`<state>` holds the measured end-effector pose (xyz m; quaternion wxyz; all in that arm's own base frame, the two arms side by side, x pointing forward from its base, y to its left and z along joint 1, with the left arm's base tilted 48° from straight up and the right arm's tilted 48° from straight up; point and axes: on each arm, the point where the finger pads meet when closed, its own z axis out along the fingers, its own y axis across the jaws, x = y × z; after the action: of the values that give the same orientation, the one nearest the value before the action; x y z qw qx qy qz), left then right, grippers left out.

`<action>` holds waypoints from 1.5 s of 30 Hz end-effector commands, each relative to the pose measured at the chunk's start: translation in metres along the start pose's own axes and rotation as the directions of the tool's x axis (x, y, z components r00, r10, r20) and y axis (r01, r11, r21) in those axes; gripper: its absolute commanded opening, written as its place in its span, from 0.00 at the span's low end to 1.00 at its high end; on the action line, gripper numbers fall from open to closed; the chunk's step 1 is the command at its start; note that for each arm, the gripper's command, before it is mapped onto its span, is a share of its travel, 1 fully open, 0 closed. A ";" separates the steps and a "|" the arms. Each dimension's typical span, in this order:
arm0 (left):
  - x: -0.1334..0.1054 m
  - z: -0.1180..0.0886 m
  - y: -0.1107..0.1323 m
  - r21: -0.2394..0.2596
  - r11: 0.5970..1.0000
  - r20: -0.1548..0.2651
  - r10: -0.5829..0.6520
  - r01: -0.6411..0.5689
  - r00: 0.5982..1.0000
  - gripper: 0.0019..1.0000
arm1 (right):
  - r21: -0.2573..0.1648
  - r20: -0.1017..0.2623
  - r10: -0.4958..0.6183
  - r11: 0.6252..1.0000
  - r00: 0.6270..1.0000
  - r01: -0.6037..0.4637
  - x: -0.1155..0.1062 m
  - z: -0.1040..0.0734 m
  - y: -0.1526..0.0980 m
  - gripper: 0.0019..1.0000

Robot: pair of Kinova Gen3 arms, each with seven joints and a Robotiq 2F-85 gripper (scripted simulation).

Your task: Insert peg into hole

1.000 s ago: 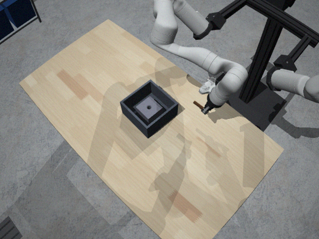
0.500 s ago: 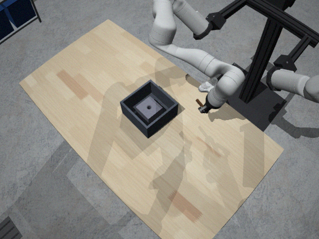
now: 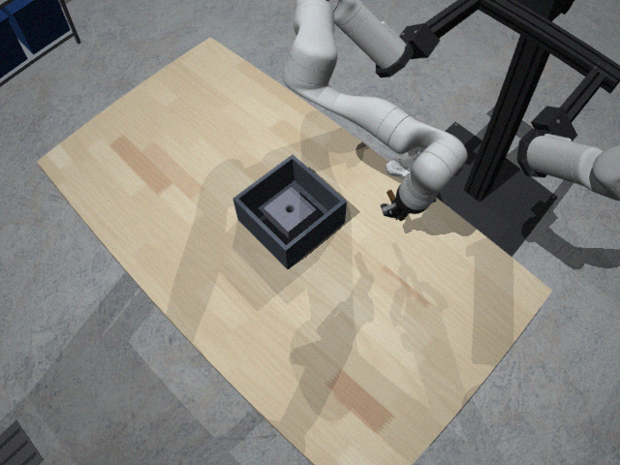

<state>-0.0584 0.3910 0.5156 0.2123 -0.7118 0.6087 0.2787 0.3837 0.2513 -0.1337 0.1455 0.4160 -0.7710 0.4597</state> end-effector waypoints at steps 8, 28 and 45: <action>0.000 0.000 0.000 0.000 1.000 0.001 -0.001 0.001 1.000 1.00 | -0.047 0.001 0.177 0.983 0.984 -0.177 0.000 -0.002 0.000 0.10; 0.000 0.000 0.000 0.000 1.000 0.001 -0.001 0.001 1.000 1.00 | -0.126 -0.025 0.463 0.878 0.886 -0.463 0.000 -0.002 0.000 0.10; 0.000 0.000 0.000 0.000 1.000 0.001 -0.001 0.001 1.000 1.00 | -0.168 -0.053 0.619 0.768 0.784 -0.618 0.000 -0.002 0.000 0.10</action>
<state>-0.0584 0.3910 0.5156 0.2123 -0.7118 0.6087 0.2787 0.3837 0.2513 -0.1338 0.0273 0.1385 -0.8988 0.4150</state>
